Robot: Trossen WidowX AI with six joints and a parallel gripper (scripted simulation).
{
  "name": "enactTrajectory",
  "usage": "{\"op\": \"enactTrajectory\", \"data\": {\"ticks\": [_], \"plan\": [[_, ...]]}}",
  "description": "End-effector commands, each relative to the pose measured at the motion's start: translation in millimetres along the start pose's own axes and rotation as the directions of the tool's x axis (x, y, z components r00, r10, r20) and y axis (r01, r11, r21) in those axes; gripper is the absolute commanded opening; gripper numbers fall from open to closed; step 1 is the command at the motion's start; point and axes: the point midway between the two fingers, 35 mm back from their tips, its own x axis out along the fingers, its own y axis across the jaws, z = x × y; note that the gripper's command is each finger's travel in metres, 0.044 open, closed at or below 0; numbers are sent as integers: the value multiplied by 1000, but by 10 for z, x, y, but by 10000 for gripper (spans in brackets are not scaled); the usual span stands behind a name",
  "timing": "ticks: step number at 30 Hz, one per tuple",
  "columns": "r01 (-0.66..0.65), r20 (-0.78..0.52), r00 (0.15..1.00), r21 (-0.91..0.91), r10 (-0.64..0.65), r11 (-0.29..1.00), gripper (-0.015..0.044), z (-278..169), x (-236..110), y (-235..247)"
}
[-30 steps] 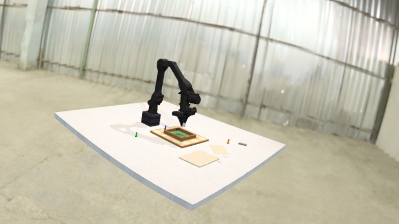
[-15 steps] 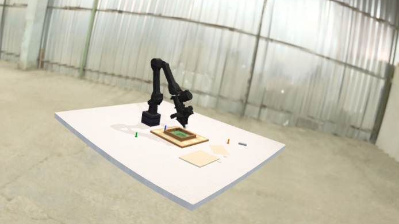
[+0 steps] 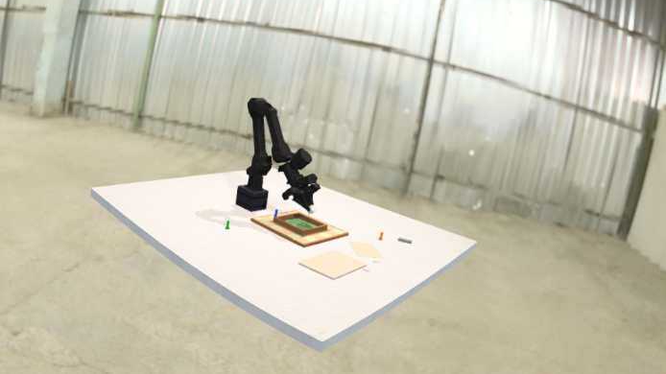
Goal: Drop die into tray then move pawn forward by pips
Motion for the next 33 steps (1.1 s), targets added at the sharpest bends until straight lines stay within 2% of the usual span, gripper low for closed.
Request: {"op": "enactTrajectory", "data": {"ticks": [1, 7, 25, 33], "plan": [[4, 16, 1000, 1, -4, 1000, 0, 33, -176, -13], [4, 15, 1000, 1, -4, 1000, 0, 6, -493, -24], [5, 16, 1000, 4, -5, 1000, 0, 13, -485, -25], [5, 16, 1000, 4, -5, 1000, 210, 13, -485, -25]]}}
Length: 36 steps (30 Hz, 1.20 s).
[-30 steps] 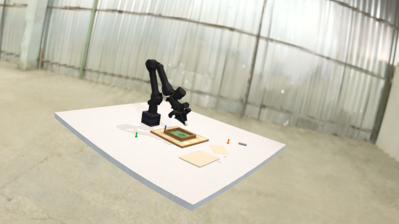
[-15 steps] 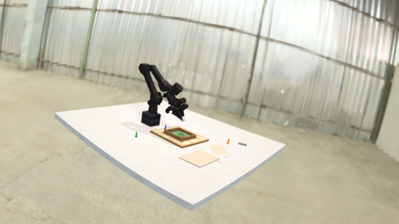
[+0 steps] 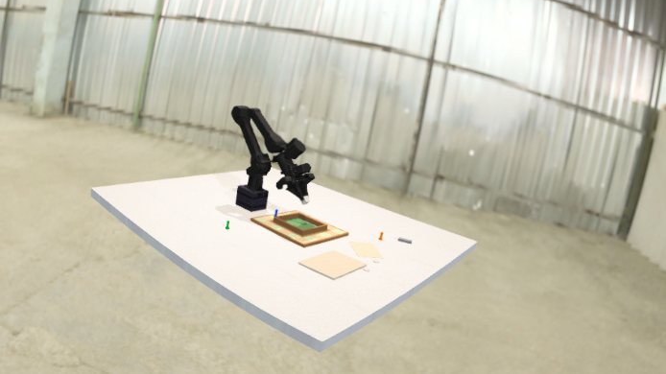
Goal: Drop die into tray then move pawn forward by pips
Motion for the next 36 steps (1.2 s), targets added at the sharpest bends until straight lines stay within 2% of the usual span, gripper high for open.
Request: {"op": "enactTrajectory", "data": {"ticks": [1, 5, 9, 11, 17, 26, 29, 31, 32, 33, 36], "plan": [[0, 1, 1000, 0, 0, 1000, 236, 20, -12, 0], [-1, 0, 1000, -3, 1, 1000, 341, 288, -248, 1], [-1, 0, 1000, -4, 1, 1000, 440, 303, -265, 1], [-1, -34, 999, -4, 1, 1000, 440, 298, -247, 1], [-1, -322, 947, -5, 0, 1000, 440, 241, -86, 1], [-1, -678, 735, -3, -2, 1000, 440, 109, 160, 1], [-1, -721, 692, -3, -2, 1000, 440, 84, 196, 1], [-1, -721, 692, -3, -2, 1000, 440, 84, 196, 1], [-1, -678, 735, -9, -6, 1000, 440, 96, 168, -4], [-1, -678, 735, -9, -6, 1000, 440, 96, 168, -4], [-51, -693, 721, -64, -8, 997, 361, -73, 49, -71]]}}
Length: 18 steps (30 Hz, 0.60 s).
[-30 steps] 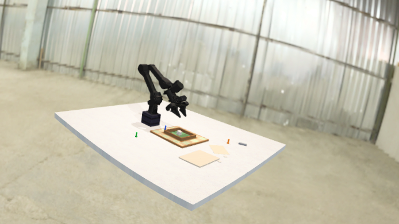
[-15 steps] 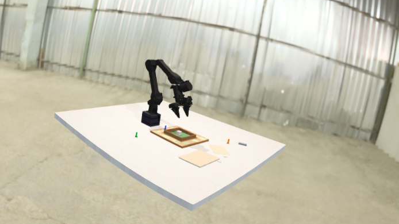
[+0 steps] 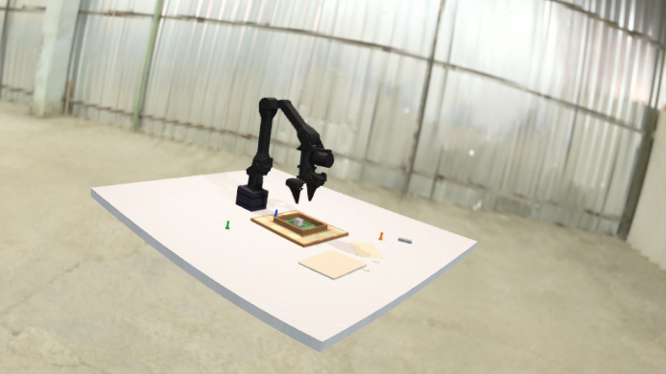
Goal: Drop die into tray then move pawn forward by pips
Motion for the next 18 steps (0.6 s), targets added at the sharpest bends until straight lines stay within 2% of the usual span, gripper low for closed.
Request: {"op": "enactTrajectory", "data": {"ticks": [1, 6, 9, 18], "plan": [[-3, -37, 999, -106, -1, 994, 335, -325, 56, -82], [-39, -103, 995, -344, 4, 938, 204, -1022, 209, -182], [-47, -112, 994, -374, 5, 926, 200, -1141, 232, -166], [-47, -112, 994, -374, 5, 926, 200, -1136, 233, -160]]}}
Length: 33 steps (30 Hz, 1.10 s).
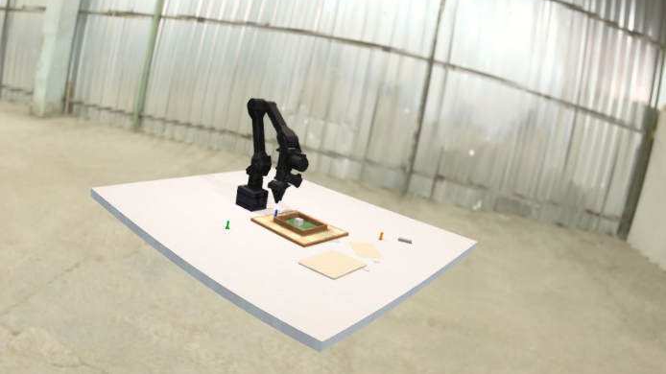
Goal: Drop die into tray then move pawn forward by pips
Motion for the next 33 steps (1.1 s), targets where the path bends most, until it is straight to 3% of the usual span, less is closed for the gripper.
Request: {"op": "enactTrajectory", "data": {"ticks": [1, 33], "plan": [[-8, -5, 1000, -14, 8, 1000, 200, -18, 22, 36], [-8, -6, 1000, -14, 8, 1000, 200, -16, 520, 36]]}}
